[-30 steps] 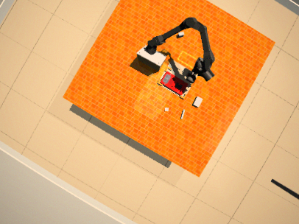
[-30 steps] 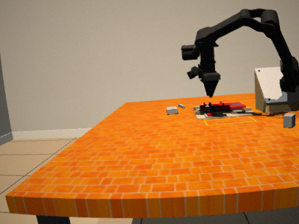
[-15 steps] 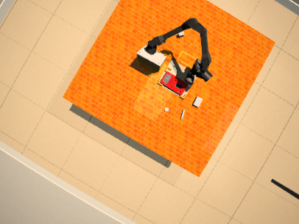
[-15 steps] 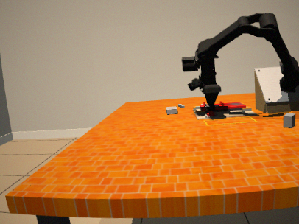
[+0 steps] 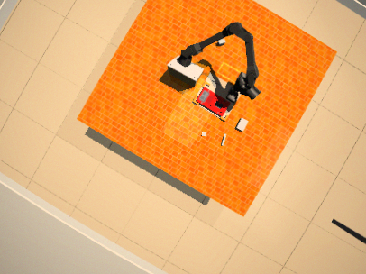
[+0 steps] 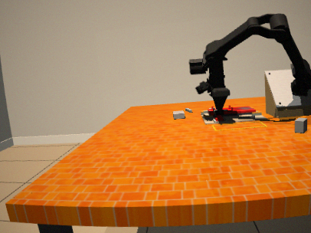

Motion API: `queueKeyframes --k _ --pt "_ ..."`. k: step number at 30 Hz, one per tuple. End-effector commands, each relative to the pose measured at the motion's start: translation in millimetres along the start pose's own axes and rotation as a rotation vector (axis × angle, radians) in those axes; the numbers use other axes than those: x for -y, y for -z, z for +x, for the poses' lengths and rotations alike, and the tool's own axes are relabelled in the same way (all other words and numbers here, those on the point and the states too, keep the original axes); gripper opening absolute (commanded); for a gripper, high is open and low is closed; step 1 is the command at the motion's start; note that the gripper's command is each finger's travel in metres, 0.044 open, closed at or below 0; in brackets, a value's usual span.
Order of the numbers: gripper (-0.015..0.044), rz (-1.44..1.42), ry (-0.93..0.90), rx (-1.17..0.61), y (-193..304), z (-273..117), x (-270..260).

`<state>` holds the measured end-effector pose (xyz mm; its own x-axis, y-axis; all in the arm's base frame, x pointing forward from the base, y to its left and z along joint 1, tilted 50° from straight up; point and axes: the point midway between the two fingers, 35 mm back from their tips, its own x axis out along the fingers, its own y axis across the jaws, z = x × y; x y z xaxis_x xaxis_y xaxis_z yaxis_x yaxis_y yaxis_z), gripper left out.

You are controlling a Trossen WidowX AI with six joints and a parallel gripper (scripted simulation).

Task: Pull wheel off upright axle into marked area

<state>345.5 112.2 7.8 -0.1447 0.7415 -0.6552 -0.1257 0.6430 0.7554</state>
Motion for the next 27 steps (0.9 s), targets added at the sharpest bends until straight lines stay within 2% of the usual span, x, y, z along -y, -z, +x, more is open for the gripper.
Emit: queueKeyframes --k 1,27 --pt "0.0 -0.003 0.001 0.0 -0.2 -1.6 -0.1" --pt "0.0 -0.001 0.001 0.001 -0.5 -10.1 0.2"
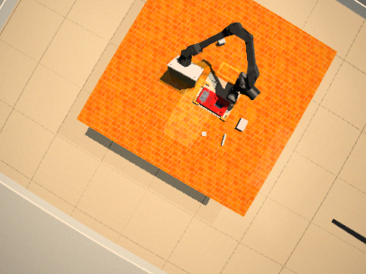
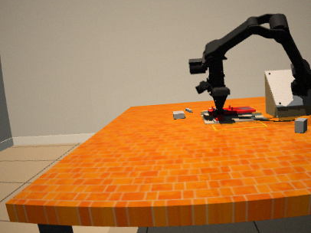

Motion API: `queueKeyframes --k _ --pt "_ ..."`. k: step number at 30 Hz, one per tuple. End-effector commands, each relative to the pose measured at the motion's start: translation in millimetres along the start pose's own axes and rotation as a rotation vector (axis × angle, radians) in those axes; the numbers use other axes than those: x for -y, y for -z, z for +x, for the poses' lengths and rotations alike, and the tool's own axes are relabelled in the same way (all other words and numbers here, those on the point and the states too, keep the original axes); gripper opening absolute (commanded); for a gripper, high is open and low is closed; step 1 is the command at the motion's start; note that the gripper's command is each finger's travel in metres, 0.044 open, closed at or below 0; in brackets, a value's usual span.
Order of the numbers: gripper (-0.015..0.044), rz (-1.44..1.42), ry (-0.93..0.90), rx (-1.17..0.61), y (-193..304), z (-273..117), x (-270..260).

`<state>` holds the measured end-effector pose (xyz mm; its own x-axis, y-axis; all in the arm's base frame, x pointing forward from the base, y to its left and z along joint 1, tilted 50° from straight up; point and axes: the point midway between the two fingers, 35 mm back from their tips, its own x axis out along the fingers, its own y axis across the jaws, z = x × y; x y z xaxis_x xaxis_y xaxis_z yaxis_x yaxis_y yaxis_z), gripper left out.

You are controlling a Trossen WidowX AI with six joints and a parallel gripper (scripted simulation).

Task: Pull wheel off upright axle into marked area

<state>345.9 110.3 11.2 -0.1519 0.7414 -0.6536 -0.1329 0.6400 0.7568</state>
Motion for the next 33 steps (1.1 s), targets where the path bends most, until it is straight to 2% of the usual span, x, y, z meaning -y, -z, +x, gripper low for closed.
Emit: queueKeyframes --k 1,33 --pt "0.0 0.007 0.003 0.008 0 -7 2" --pt "0.0 0.008 0.002 0.01 0 -17 2"
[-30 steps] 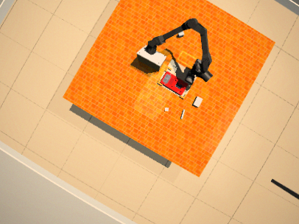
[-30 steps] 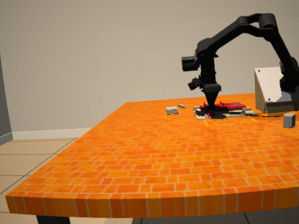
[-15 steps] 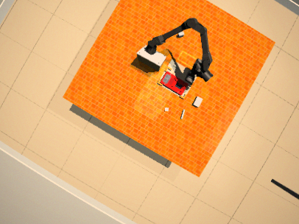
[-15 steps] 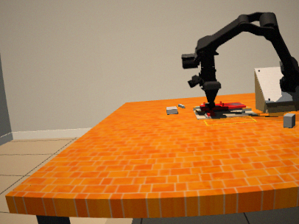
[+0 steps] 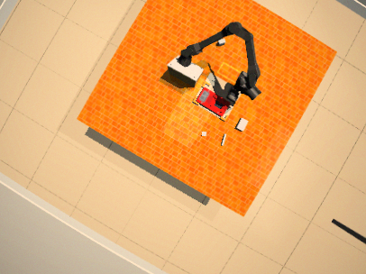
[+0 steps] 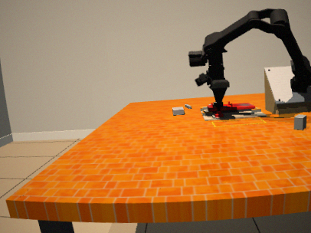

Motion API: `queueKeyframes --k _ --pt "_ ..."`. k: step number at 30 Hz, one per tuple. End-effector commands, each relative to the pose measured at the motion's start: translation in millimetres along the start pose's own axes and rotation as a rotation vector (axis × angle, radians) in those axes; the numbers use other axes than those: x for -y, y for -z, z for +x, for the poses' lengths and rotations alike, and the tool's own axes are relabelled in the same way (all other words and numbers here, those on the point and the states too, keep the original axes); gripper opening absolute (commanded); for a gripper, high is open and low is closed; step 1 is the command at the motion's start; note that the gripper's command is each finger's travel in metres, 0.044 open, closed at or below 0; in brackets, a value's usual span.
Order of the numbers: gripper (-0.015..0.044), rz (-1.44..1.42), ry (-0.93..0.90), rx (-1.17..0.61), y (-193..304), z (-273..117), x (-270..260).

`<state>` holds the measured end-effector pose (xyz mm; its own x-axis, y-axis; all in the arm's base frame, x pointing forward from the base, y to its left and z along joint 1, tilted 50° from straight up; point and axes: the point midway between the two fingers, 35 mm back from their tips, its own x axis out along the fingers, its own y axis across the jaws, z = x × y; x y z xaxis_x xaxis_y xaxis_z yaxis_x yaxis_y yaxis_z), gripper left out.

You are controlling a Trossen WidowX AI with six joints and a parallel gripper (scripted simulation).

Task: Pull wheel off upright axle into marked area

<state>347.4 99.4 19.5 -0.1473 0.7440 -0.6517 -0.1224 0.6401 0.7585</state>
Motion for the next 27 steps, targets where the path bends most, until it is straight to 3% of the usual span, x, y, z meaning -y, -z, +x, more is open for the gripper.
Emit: queueKeyframes --k 1,27 --pt "0.0 -0.002 0.005 0.005 -1.1 -3.9 0.9" --pt "0.0 -0.001 0.004 0.006 -0.9 -12.5 0.9"
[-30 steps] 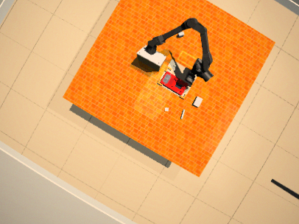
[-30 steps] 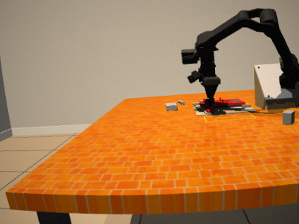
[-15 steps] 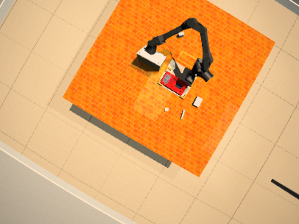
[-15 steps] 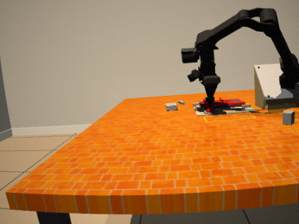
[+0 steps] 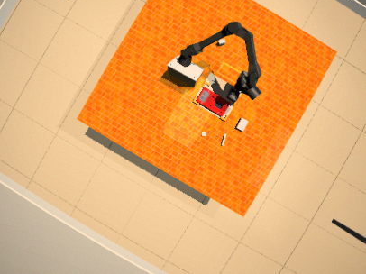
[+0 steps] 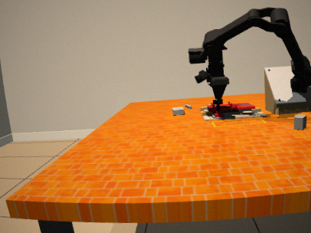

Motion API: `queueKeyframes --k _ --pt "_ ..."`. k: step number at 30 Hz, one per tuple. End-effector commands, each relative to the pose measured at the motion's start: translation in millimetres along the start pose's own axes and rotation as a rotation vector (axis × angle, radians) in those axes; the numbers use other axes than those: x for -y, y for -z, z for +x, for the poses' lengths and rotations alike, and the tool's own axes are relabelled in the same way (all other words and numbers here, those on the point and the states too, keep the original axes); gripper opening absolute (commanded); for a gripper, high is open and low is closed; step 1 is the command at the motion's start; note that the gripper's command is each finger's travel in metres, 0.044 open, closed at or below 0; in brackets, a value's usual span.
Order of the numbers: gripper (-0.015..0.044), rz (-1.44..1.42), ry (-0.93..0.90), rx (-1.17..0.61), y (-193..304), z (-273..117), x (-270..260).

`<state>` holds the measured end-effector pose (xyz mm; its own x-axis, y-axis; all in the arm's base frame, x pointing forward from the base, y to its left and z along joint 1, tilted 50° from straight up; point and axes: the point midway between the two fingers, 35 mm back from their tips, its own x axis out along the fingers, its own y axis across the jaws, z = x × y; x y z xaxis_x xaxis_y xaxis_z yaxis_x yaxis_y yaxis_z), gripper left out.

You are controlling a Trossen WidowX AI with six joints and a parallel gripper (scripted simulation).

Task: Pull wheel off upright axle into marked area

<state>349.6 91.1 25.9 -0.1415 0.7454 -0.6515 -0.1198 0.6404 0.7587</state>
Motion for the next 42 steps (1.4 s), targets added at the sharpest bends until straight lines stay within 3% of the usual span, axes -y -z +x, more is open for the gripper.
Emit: queueKeyframes --k 1,31,42 --pt "0.0 -0.004 0.004 0.0 0 -2 0" --pt "0.0 0.003 0.0 0.001 1 -34 0" --pt "0.0 0.002 0.002 0.0 15 -37 -31"
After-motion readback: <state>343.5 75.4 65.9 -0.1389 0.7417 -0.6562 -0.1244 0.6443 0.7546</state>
